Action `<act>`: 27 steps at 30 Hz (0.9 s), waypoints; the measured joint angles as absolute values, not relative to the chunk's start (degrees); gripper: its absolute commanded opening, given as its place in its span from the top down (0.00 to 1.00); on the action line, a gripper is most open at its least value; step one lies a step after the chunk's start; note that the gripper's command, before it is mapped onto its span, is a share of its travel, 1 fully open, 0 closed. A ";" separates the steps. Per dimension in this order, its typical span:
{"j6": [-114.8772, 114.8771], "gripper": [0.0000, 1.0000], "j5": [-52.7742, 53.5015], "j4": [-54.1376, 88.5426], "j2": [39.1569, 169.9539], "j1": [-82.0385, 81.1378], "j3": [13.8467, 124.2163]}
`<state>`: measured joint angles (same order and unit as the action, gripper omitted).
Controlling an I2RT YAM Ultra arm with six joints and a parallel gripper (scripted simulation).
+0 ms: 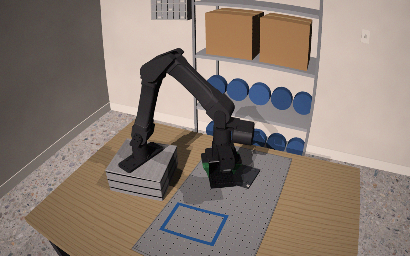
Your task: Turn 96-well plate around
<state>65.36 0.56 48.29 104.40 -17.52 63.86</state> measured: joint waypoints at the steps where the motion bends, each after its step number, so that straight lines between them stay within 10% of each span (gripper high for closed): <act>1: 65.95 1.00 0.56 48.38 104.55 -18.11 64.10; 27: 78.54 1.00 0.14 50.65 109.23 -29.98 71.20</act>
<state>78.54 0.14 50.65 109.23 -29.98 71.20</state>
